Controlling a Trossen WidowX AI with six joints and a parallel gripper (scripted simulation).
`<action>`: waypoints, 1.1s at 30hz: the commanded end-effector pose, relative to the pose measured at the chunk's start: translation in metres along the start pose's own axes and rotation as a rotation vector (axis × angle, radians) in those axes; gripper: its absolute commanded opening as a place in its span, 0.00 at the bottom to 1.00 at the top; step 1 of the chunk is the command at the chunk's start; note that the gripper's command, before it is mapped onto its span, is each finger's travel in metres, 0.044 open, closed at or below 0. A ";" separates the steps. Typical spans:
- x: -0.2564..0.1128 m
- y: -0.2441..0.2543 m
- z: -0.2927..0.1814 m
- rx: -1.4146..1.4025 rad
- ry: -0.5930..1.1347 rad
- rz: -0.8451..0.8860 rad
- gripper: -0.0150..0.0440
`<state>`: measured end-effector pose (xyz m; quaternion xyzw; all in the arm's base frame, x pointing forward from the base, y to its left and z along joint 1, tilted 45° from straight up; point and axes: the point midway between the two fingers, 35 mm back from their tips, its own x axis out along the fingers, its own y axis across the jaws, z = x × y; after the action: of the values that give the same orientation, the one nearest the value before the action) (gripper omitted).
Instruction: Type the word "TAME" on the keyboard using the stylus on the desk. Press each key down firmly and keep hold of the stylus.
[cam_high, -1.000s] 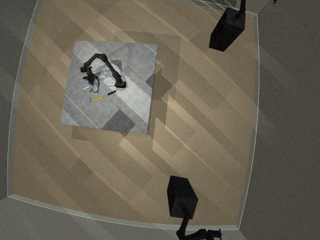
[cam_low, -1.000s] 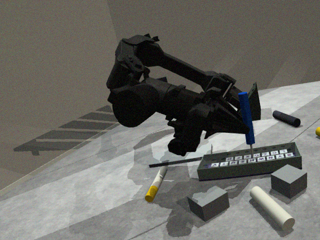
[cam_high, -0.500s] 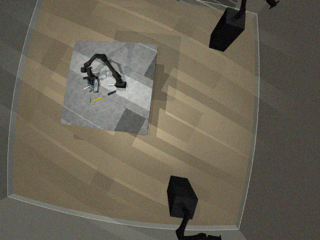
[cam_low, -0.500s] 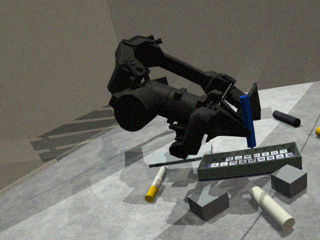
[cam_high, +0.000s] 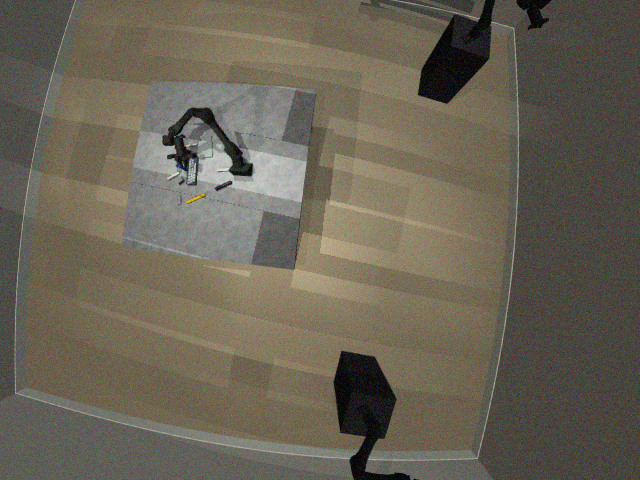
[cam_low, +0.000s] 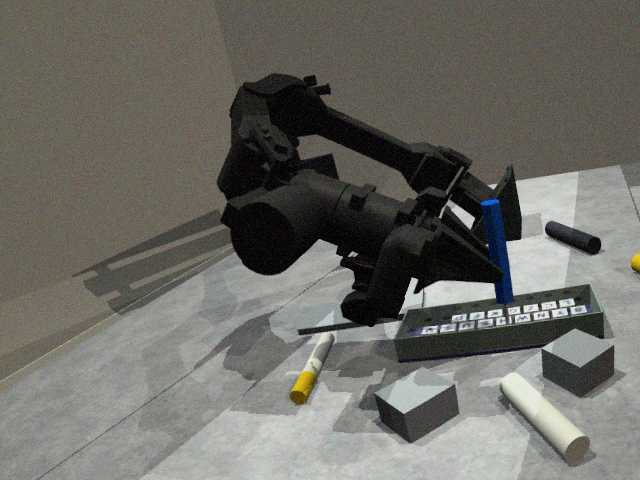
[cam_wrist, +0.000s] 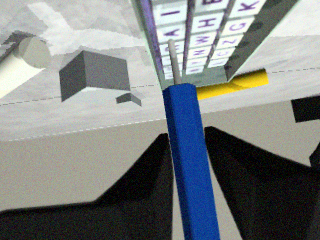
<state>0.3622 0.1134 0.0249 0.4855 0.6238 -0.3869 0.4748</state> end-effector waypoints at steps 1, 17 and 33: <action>0.001 0.000 0.002 -0.005 0.001 0.001 0.39; 0.003 0.000 0.005 -0.005 0.001 0.001 0.39; -0.017 0.000 -0.029 -0.005 0.003 0.001 0.39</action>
<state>0.3572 0.1353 0.0450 0.4822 0.6261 -0.3828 0.4784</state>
